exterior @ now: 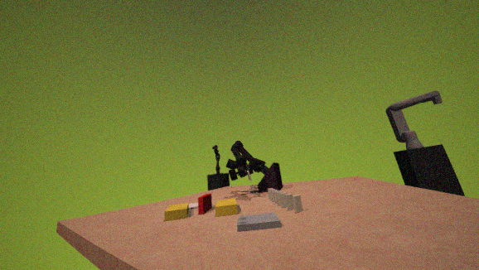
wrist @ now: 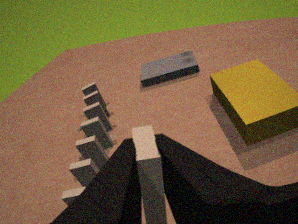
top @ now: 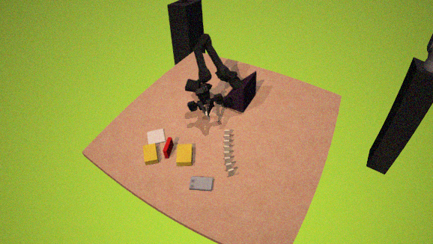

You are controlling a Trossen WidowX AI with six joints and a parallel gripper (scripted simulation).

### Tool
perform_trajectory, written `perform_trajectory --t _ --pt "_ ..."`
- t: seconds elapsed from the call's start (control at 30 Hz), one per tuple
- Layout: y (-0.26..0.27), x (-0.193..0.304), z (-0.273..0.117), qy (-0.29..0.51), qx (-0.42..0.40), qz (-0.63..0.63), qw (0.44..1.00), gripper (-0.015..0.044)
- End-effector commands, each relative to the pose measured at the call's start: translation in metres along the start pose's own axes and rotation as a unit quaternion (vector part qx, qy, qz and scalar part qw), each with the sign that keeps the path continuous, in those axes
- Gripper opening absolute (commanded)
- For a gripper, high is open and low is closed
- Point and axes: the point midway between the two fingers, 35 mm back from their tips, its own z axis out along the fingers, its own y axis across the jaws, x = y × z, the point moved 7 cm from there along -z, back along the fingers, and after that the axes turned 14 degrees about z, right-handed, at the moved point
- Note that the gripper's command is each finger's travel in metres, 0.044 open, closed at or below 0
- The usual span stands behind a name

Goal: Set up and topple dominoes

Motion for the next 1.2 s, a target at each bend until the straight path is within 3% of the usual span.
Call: perform_trajectory --t 0.0,0.3,1.17 --pt "0.002 0.002 -0.008 -0.034 0.005 -0.031 0.999 0.0024" --pt "0.01 0.006 -0.028 -0.109 0.029 -0.114 0.987 0.0024" --pt "0.003 0.013 -0.025 -0.107 0.028 -0.117 0.987 0.0024"
